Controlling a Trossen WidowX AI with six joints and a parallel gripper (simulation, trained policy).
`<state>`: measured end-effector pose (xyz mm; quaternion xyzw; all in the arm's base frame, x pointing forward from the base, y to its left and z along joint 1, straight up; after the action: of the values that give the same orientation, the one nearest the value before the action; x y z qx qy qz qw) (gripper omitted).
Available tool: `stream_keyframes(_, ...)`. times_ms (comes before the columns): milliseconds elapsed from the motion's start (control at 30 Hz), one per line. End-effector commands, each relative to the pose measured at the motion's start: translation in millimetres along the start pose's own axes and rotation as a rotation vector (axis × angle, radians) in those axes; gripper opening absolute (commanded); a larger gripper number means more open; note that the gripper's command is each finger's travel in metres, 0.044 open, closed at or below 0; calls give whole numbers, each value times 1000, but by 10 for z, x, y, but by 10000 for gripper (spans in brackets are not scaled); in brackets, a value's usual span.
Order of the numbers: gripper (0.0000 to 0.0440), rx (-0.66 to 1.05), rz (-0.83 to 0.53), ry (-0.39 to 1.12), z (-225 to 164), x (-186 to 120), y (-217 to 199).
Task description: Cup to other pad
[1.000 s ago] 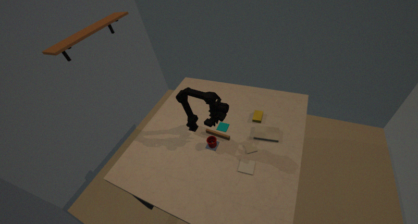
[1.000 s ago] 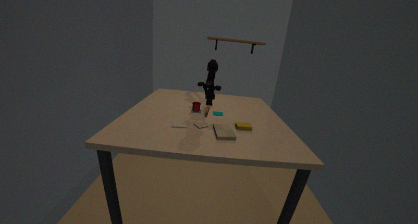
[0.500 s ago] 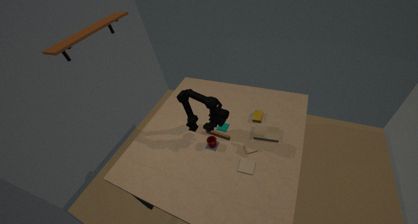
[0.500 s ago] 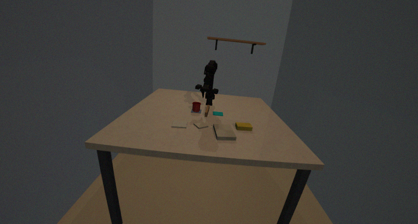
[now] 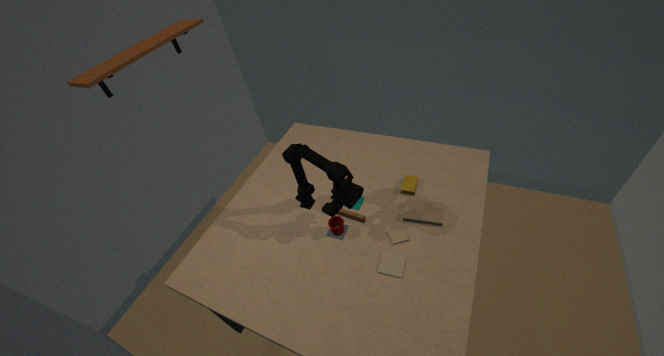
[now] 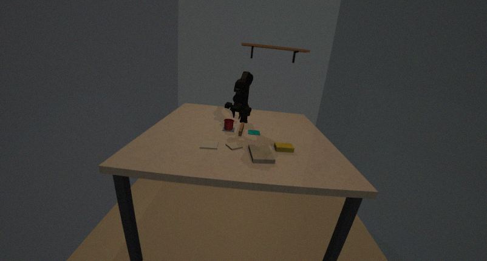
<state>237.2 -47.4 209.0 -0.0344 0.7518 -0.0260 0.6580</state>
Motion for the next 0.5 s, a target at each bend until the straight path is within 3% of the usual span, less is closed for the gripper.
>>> stream_keyframes(0, 176, -22, 0, 18, 4, 122, -53)
stream_keyframes(467, 185, -133, 21, 35, 25, 469, -153)
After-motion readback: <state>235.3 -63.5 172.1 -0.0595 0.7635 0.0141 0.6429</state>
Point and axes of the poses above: the point midway between the two fingers, 35 mm back from their tips, its own x axis out along the fingers, its own y axis across the jaws, z = x × y, the point moved 8 cm from there along -x, back along the fingers, and after that the axes turned 11 degrees about -x, right-handed, at the moved point
